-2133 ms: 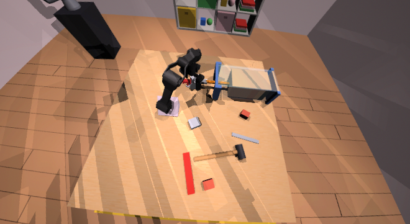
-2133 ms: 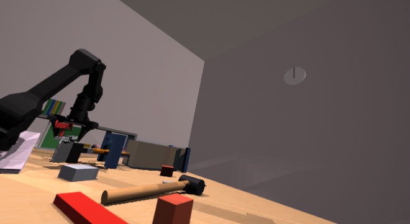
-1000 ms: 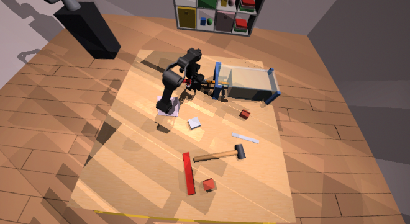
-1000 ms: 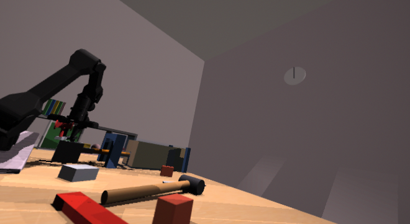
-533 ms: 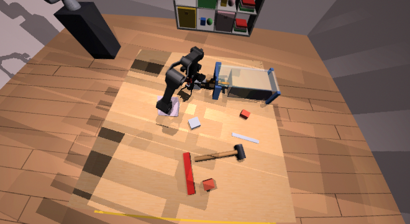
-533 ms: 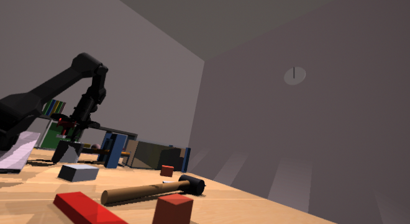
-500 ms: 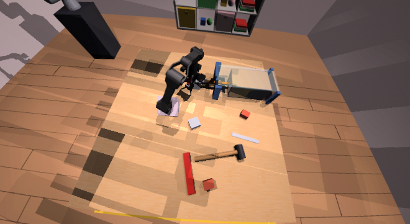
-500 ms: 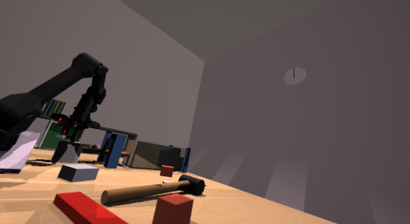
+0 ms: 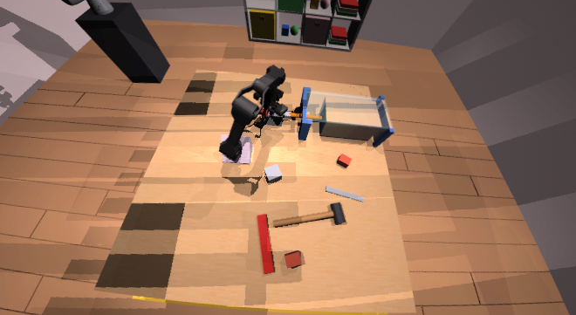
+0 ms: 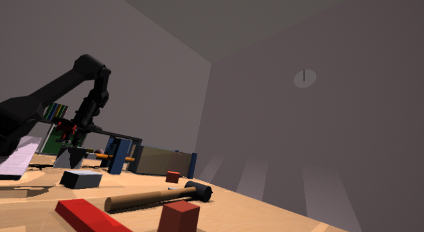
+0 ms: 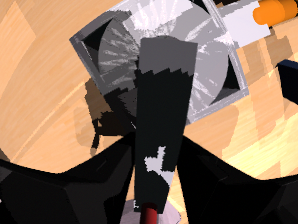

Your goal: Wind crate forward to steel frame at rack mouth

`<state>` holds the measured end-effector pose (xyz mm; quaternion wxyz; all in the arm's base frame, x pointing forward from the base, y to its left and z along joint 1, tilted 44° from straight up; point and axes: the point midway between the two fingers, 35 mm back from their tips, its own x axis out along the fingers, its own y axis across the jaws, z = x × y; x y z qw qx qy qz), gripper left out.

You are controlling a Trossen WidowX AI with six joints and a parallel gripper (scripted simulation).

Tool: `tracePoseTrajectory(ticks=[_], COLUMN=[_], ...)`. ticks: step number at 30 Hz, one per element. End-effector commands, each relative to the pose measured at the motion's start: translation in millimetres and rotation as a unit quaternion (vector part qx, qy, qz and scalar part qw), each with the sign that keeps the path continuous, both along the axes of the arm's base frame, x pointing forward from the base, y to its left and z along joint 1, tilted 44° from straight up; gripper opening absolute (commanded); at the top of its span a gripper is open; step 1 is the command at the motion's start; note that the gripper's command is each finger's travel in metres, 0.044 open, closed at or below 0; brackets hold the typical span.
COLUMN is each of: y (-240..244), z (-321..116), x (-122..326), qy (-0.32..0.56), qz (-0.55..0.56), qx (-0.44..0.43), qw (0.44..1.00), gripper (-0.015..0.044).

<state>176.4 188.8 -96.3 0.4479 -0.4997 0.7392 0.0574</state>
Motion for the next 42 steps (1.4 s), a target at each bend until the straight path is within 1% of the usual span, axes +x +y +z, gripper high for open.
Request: tracePoseTrajectory(ticks=[1,5,9,13,17,21,25,29,42], y=[1,1,2,3,4,4,6,6,10], z=[-2,-2,-4,-4,-5,-6,-7,-8,-12], x=[-2,-2,-5,-5,-7,-7,-9,-9,-13], qy=[-0.023,-0.024,-0.049,-0.051,-0.076,-0.077,-0.102,-0.103,-0.155], qz=[-0.024,-0.025,-0.053,-0.055,-0.082,-0.083,-0.110,-0.112,-0.169], qx=[-0.001,-0.001,-0.002,-0.002,-0.003,-0.003,-0.004,-0.004,-0.007], qw=[0.999,0.999,0.997,0.997,0.994,0.994,0.989,0.988,0.973], gripper=[0.0000,0.0000,0.0000,0.0000,0.0000,0.0000,0.0000,0.0000,0.0000])
